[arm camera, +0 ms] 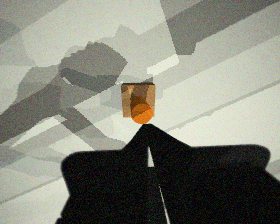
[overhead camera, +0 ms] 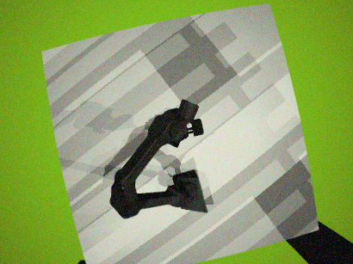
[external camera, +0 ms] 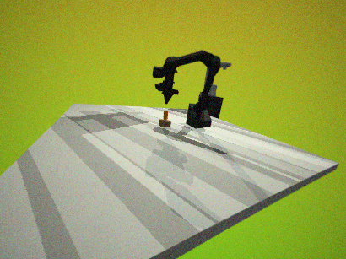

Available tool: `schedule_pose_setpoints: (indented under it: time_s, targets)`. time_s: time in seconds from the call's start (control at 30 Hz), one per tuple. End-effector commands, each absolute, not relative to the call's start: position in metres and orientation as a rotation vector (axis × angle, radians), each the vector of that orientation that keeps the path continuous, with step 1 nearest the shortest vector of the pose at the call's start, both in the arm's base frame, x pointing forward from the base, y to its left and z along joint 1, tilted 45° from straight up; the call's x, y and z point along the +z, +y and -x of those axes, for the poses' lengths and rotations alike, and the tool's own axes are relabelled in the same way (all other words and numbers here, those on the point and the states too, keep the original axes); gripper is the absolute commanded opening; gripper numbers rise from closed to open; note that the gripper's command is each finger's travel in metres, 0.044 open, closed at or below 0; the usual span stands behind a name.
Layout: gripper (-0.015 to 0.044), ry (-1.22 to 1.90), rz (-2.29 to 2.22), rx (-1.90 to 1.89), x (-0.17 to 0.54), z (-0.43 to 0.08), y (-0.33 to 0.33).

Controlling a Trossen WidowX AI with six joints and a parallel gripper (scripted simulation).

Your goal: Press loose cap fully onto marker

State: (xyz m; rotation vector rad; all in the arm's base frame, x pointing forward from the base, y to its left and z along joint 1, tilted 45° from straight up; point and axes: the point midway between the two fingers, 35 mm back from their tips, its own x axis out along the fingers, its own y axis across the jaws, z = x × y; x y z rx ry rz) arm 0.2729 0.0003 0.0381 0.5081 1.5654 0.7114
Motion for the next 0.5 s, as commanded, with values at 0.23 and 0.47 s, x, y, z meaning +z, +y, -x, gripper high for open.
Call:
schedule_pose_setpoints:
  time_s: [0.23, 0.47]
  targets:
    - [0.0105, 1.556, -0.505, 0.701, 0.0687, -0.2762, -0.0319]
    - [0.0289, 1.556, -0.505, 0.701, 0.0687, -0.2762, -0.0319]
